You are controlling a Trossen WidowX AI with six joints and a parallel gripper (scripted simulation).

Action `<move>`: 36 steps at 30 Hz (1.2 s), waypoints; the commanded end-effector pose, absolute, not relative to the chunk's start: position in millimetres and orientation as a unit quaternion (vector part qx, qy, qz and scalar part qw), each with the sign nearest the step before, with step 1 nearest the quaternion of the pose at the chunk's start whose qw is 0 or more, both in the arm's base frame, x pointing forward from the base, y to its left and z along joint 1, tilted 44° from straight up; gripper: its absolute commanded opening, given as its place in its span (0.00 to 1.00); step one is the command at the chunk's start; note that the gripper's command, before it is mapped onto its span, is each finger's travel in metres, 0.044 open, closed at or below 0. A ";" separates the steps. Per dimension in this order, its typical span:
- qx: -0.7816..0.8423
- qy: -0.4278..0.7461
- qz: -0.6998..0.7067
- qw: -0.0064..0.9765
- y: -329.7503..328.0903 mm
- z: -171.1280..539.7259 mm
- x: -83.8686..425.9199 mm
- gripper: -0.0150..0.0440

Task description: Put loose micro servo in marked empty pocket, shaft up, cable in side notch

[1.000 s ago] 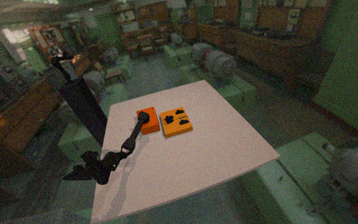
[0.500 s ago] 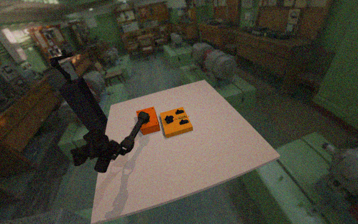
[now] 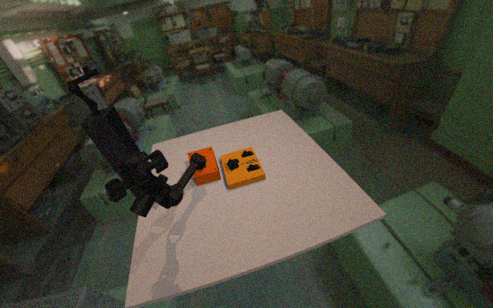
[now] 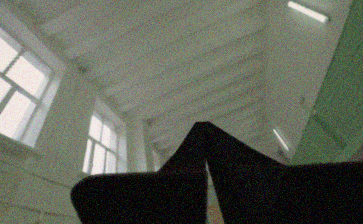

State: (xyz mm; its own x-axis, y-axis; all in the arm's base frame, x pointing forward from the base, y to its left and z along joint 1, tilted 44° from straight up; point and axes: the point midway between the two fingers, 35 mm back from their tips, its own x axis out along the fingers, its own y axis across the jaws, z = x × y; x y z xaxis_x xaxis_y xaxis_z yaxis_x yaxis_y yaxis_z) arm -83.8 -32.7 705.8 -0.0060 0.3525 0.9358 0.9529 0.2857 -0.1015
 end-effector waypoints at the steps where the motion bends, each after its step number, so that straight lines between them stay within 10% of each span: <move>1: -0.526 -0.627 -0.253 0.516 -4.3 704.6 -50.1 0.25; 36: -0.559 -0.389 0.082 0.727 150.6 603.0 190.7 0.25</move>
